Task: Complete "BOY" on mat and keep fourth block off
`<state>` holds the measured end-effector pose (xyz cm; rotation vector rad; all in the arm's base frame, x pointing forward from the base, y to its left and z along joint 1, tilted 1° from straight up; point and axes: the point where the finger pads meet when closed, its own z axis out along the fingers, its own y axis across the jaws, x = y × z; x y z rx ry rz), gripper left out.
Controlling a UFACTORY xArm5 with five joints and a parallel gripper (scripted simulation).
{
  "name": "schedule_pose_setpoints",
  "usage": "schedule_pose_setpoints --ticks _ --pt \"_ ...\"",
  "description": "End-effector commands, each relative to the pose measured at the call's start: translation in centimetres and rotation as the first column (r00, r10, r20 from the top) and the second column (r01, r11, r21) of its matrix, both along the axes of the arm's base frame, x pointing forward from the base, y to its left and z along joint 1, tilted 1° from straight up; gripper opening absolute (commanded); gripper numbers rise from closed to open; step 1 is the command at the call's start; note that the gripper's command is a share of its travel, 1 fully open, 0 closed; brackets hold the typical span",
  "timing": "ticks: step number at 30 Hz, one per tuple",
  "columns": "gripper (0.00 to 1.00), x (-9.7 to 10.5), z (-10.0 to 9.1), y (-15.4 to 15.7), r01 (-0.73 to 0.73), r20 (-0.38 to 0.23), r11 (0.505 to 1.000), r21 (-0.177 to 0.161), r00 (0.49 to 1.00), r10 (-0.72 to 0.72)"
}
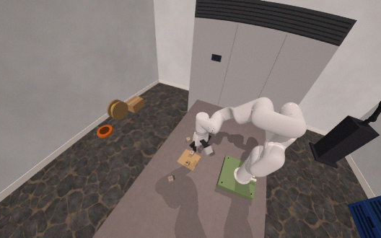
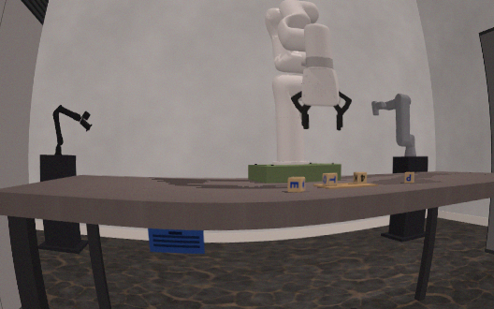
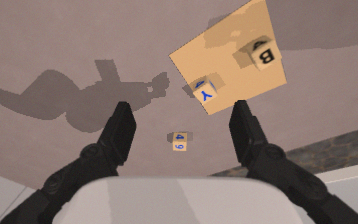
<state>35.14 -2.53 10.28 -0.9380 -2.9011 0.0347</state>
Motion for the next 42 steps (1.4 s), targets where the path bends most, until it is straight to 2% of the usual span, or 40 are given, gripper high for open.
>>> schedule_pose_setpoints --ticks 1,8,10,12,25,27,28,32,42 --pt "1.0 0.5 0.8 0.1 0.138 0.007 0.99 -0.013 0.99 -0.138" --pt "1.0 1.0 1.6 0.2 0.285 0.014 0.958 -0.025 0.959 -0.284" --pt "1.0 1.0 1.6 0.2 0.285 0.014 0.958 -0.025 0.959 -0.284" --pt "1.0 1.2 2.1 0.3 0.362 0.019 0.932 -0.031 0.932 -0.361" --pt "1.0 1.9 3.6 0.5 0.599 0.037 0.799 -0.046 0.801 -0.598" --pt "1.0 1.9 3.6 0.5 0.599 0.037 0.799 -0.046 0.801 -0.598" --pt "1.0 2.1 3.9 0.6 0.649 0.041 0.76 -0.048 0.761 -0.647" --pt "1.0 2.3 4.4 0.7 0.704 0.047 0.708 -0.05 0.71 -0.703" --pt "1.0 2.7 5.6 0.9 0.84 0.062 0.541 -0.053 0.543 -0.837"
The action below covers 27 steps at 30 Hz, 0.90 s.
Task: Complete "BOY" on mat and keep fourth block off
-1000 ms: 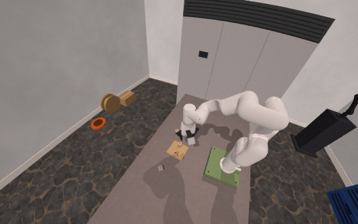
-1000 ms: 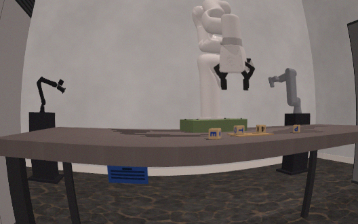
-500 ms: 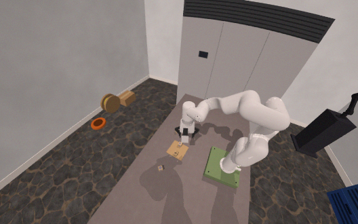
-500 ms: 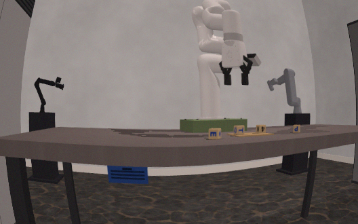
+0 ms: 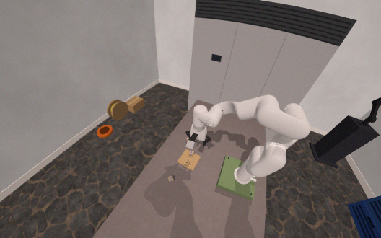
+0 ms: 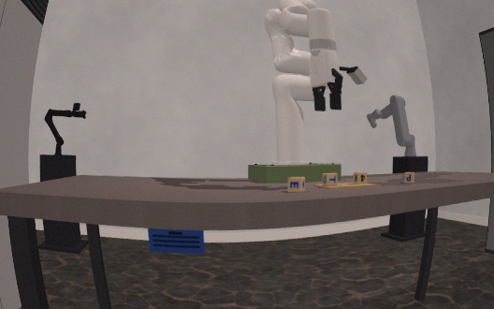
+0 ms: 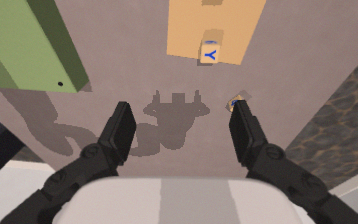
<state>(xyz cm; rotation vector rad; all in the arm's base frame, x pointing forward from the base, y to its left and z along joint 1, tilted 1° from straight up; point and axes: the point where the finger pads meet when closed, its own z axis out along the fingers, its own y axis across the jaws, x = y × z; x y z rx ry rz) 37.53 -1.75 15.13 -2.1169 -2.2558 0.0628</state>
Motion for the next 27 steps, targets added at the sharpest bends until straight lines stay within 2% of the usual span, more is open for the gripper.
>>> schedule_pose_setpoints --ticks 1,9,17,19,20,27 --pt "1.0 0.4 0.8 0.1 0.117 0.006 0.993 -0.007 0.993 -0.117" --pt "1.0 0.7 1.8 0.3 0.296 0.014 0.955 -0.016 0.955 -0.296" --pt "1.0 1.1 2.8 0.5 0.454 0.023 0.891 -0.021 0.891 -0.454" --pt "1.0 1.1 2.8 0.5 0.454 0.023 0.891 -0.021 0.891 -0.454" --pt "1.0 1.2 3.2 0.5 0.511 0.027 0.859 -0.023 0.86 -0.51" --pt "1.0 1.4 4.0 0.7 0.626 0.034 0.779 -0.024 0.78 -0.625"
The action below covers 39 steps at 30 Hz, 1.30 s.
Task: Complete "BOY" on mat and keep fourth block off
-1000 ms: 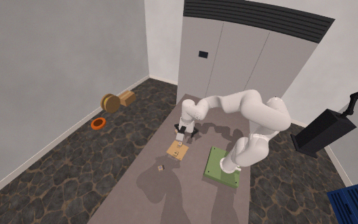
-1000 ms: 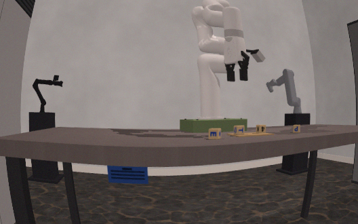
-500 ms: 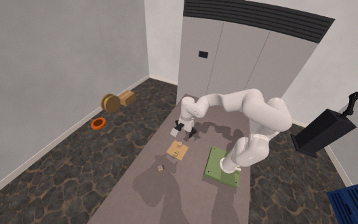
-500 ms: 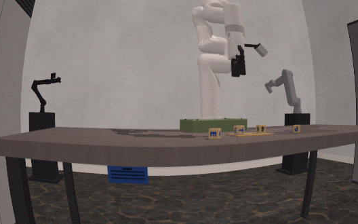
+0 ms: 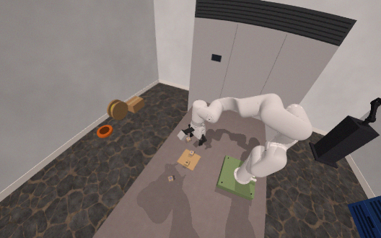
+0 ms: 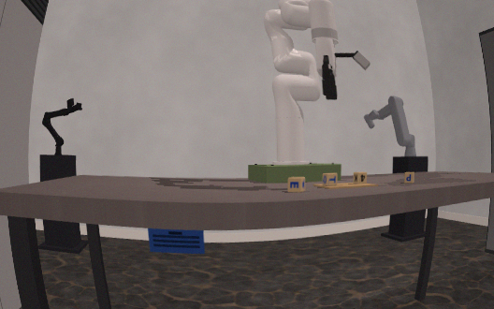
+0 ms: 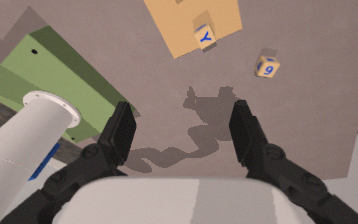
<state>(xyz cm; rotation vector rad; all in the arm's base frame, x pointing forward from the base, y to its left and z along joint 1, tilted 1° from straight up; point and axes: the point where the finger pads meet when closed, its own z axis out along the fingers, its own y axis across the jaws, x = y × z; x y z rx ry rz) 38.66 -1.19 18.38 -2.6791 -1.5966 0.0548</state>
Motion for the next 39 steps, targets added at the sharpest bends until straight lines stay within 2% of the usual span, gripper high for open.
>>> schedule_pose_setpoints --ticks 1,7,9,10,17,24,26,27,39 --pt "1.0 0.3 0.9 0.1 0.138 0.007 0.99 -0.005 0.99 -0.138" --pt "1.0 0.5 1.7 0.3 0.265 0.012 0.964 -0.009 0.964 -0.265" --pt "1.0 0.5 1.7 0.3 0.265 0.012 0.964 -0.009 0.964 -0.265" --pt "1.0 0.6 2.1 0.4 0.326 0.015 0.945 -0.01 0.945 -0.326" --pt "1.0 0.8 2.9 0.5 0.455 0.021 0.89 -0.011 0.89 -0.455" --pt "1.0 1.0 3.8 0.7 0.584 0.028 0.812 -0.011 0.812 -0.583" --pt "1.0 1.0 3.8 0.7 0.584 0.028 0.812 -0.011 0.812 -0.583" --pt "1.0 1.0 4.2 0.7 0.634 0.03 0.773 -0.01 0.773 -0.633" --pt "1.0 1.2 5.8 1.0 0.805 0.039 0.593 -0.005 0.593 -0.804"
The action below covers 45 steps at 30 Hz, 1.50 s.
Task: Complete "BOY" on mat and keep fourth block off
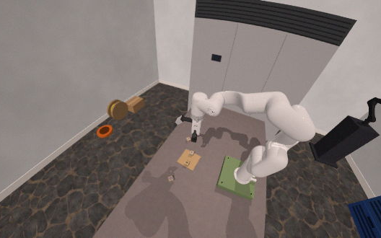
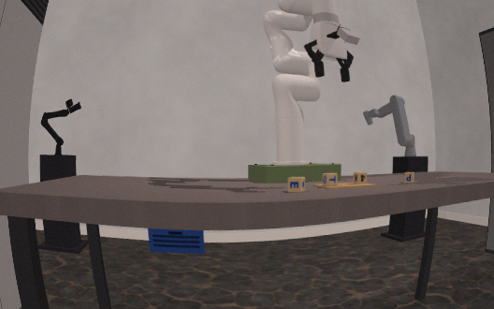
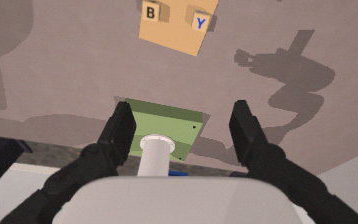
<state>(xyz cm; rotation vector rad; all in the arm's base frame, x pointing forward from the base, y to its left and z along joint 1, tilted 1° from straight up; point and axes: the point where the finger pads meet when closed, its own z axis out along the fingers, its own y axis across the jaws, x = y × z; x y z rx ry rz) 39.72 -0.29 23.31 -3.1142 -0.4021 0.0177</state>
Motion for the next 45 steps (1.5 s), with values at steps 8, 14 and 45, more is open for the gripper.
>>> schedule_pose_setpoints --ticks 8,14,45 --pt "1.0 1.0 1.1 0.1 0.256 0.03 0.967 0.005 0.966 -0.256" --pt "1.0 4.6 -2.1 -1.0 0.265 0.144 0.964 0.032 0.953 -0.267" --pt "1.0 11.1 -9.6 -5.3 0.278 0.481 0.956 0.094 0.828 -0.288"
